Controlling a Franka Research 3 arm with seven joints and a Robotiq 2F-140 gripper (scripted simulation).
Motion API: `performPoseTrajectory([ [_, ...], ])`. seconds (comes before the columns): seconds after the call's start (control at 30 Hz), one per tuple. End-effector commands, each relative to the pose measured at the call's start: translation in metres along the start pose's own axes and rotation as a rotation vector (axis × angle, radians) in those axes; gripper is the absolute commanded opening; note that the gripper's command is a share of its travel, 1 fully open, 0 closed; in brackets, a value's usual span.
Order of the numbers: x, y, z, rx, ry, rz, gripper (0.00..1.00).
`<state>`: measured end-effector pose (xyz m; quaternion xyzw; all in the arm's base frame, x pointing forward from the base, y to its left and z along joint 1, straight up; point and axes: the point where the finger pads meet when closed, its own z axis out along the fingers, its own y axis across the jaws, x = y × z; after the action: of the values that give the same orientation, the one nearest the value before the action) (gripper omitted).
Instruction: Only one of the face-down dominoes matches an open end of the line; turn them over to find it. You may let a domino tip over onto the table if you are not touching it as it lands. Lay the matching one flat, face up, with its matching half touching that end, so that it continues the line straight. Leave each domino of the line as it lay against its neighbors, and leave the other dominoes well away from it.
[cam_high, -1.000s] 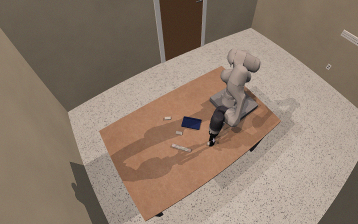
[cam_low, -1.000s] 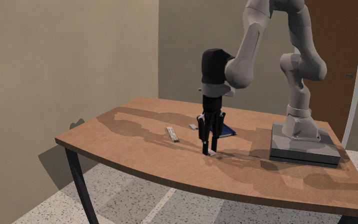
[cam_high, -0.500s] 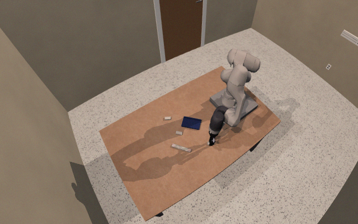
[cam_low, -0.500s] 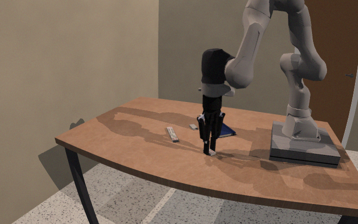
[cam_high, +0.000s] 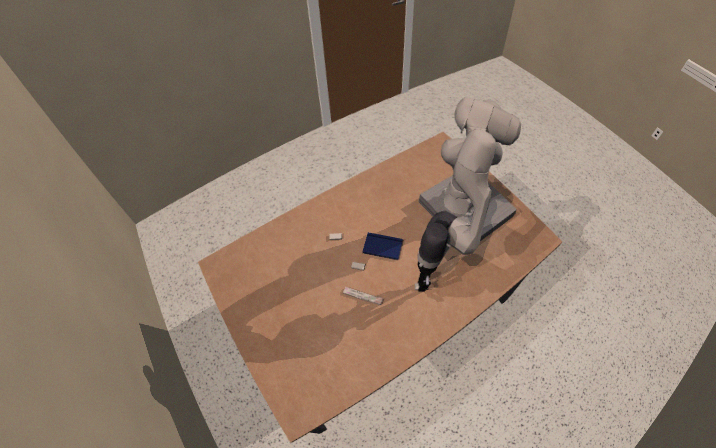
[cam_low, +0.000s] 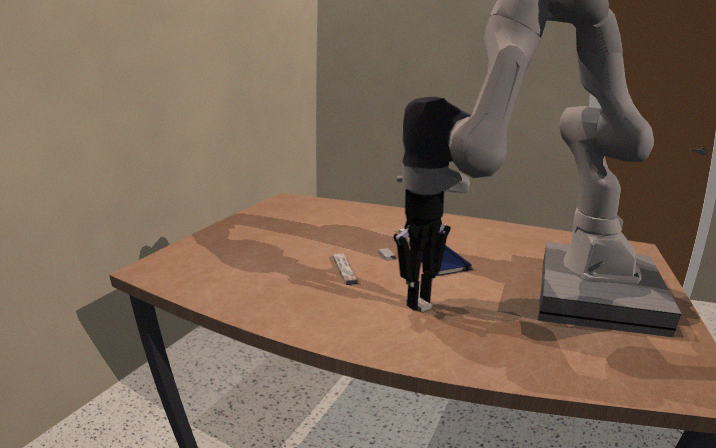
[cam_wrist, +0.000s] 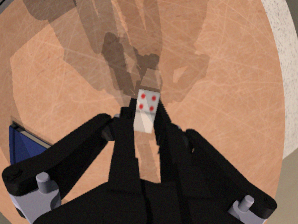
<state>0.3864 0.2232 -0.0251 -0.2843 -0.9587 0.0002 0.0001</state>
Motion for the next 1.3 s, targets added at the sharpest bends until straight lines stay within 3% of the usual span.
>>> performPoseTrajectory([
  [0.0,-0.001,0.001,0.000,-0.003,-0.002,-0.003,0.22],
  [0.33,-0.001,0.001,-0.008,-0.003,-0.002,-0.003,0.22],
  [0.43,-0.001,0.001,-0.031,-0.003,-0.002,-0.003,0.22],
  [0.5,-0.001,0.001,-0.031,-0.003,-0.002,-0.003,0.22],
  [0.7,-0.001,0.001,-0.093,-0.003,-0.002,-0.003,0.22],
  [0.8,-0.001,0.001,-0.109,-0.003,-0.002,-0.003,0.22],
  [1.07,-0.002,0.002,-0.110,-0.003,-0.002,-0.025,0.22],
  [1.27,-0.014,0.009,-0.112,-0.001,-0.005,-0.273,0.22],
])
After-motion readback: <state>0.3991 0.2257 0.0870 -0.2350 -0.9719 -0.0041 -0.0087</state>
